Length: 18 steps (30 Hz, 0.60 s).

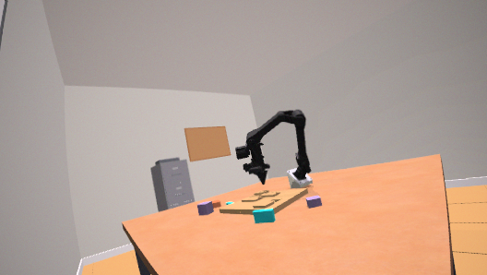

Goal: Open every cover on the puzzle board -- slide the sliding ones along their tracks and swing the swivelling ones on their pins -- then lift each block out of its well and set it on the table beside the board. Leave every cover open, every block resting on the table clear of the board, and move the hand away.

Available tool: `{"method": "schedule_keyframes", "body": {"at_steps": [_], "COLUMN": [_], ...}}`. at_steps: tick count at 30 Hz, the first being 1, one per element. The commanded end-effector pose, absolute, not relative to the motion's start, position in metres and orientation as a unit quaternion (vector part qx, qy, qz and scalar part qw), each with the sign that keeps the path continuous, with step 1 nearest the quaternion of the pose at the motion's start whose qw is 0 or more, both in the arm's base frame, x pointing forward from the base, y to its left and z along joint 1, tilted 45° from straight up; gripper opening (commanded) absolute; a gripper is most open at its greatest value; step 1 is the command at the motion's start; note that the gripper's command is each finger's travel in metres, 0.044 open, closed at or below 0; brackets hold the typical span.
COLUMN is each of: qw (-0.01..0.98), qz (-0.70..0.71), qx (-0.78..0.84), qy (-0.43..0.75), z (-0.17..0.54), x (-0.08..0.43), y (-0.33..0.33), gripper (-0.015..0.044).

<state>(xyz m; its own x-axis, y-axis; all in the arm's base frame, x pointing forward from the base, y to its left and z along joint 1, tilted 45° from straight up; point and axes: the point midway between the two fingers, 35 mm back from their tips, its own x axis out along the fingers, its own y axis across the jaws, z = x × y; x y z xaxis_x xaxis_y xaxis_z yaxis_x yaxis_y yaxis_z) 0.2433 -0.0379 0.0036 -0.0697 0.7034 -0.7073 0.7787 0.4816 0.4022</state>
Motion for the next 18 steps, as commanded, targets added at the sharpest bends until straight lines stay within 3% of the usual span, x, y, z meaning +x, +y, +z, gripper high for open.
{"method": "schedule_keyframes", "body": {"at_steps": [1,9,18], "qw": [0.551,0.670,0.670], "qz": [0.105,0.390,0.611], "qx": [0.407,0.145,-0.148], "qy": [0.721,0.615,0.394], "z": [0.011,0.024,0.040], "x": [0.258,0.280,0.302], "y": [-0.035,-0.026,-0.013], "gripper": [0.0000,0.0000,0.0000]}}
